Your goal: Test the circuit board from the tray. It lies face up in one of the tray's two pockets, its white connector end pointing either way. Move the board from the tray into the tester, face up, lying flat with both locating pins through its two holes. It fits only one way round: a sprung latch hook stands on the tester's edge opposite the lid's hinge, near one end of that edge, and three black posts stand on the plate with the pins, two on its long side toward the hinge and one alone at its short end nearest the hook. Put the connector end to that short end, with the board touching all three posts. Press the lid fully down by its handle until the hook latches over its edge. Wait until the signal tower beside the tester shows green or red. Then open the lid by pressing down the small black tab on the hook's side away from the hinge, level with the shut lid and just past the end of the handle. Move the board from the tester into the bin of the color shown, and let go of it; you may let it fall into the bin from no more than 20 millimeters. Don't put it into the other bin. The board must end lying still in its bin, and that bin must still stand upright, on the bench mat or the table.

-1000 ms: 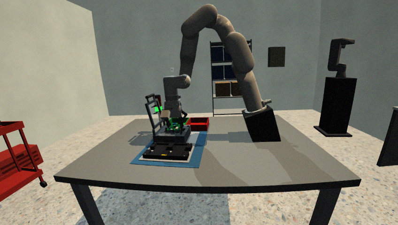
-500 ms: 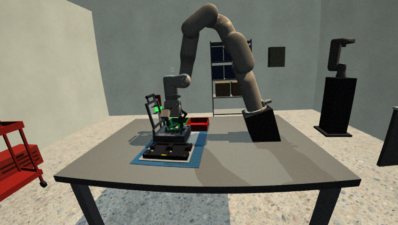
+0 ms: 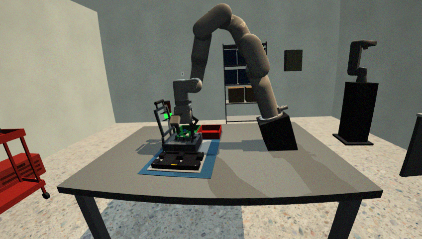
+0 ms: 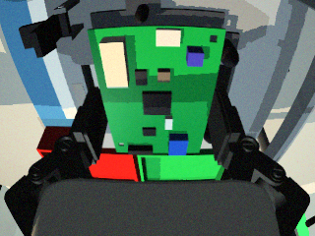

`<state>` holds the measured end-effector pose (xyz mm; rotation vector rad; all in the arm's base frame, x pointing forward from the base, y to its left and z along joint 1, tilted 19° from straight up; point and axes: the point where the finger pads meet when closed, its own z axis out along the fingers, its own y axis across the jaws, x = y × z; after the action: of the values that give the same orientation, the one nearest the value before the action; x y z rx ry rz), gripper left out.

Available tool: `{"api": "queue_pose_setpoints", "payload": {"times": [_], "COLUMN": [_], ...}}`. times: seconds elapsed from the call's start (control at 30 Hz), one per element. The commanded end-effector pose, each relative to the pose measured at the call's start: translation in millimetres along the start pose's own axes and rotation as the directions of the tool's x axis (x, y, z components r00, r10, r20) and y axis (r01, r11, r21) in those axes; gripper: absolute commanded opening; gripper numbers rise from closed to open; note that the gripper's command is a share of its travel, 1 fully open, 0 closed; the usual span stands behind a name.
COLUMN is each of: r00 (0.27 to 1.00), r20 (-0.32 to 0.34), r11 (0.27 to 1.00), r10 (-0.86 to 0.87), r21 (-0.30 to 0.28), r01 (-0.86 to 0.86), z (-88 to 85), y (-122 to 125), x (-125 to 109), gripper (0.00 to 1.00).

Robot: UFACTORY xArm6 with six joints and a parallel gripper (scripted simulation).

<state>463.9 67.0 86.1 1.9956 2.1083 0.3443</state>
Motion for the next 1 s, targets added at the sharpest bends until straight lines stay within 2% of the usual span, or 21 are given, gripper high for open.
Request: {"api": "queue_pose_setpoints", "payload": {"times": [0.0,0.97], "r00": [1.0,1.0], "r20": [0.0,0.0], "r11": [1.0,1.0], "r10": [0.0,0.0], "r21": [-0.003,-0.003], "r01": [0.0,0.0], "z": [-2.1,-8.7], "y": [1.4,1.4], "x": [0.1,0.1], "gripper": [0.79,0.79]}}
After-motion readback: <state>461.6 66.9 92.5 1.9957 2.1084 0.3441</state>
